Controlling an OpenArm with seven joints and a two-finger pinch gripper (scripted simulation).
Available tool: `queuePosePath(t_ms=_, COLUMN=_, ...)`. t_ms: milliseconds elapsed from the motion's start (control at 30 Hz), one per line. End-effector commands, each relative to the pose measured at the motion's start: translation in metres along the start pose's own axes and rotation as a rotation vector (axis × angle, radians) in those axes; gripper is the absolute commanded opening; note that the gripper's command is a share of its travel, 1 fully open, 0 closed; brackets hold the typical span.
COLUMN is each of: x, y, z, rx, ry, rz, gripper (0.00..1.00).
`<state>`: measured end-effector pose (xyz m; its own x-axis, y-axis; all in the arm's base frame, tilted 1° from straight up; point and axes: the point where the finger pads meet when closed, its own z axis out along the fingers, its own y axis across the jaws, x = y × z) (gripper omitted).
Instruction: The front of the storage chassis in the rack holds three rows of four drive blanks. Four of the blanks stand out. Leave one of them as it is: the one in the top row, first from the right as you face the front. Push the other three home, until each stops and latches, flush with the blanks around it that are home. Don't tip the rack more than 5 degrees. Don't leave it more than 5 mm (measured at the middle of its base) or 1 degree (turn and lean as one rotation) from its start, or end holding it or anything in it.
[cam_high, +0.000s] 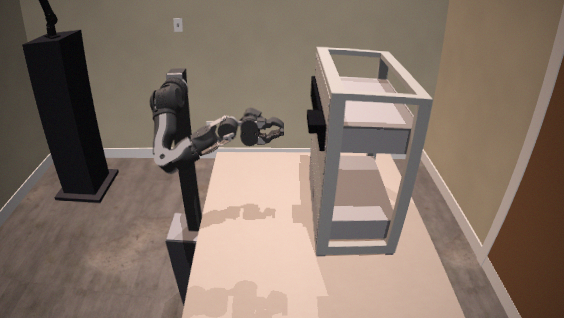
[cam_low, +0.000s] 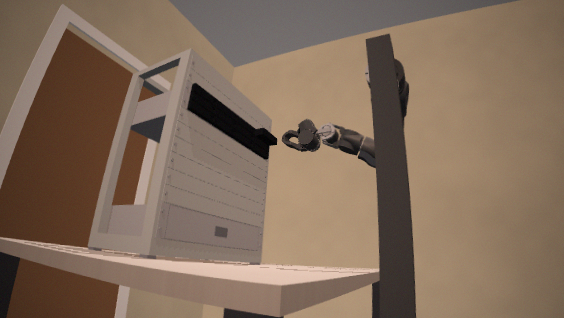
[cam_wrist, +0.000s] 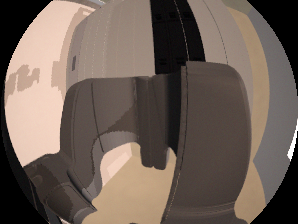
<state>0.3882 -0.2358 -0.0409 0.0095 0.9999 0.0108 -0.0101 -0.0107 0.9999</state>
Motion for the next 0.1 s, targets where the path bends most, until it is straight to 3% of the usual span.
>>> queuePosePath(t_ms=0, x=-0.0012, y=0.0026, z=-0.0008, rx=-0.004, ry=-0.004, rz=-0.001, gripper=0.00)
queuePosePath(t_ms=67, x=-0.0012, y=0.0026, z=-0.0008, rx=-0.004, ry=-0.004, rz=-0.001, gripper=0.00)
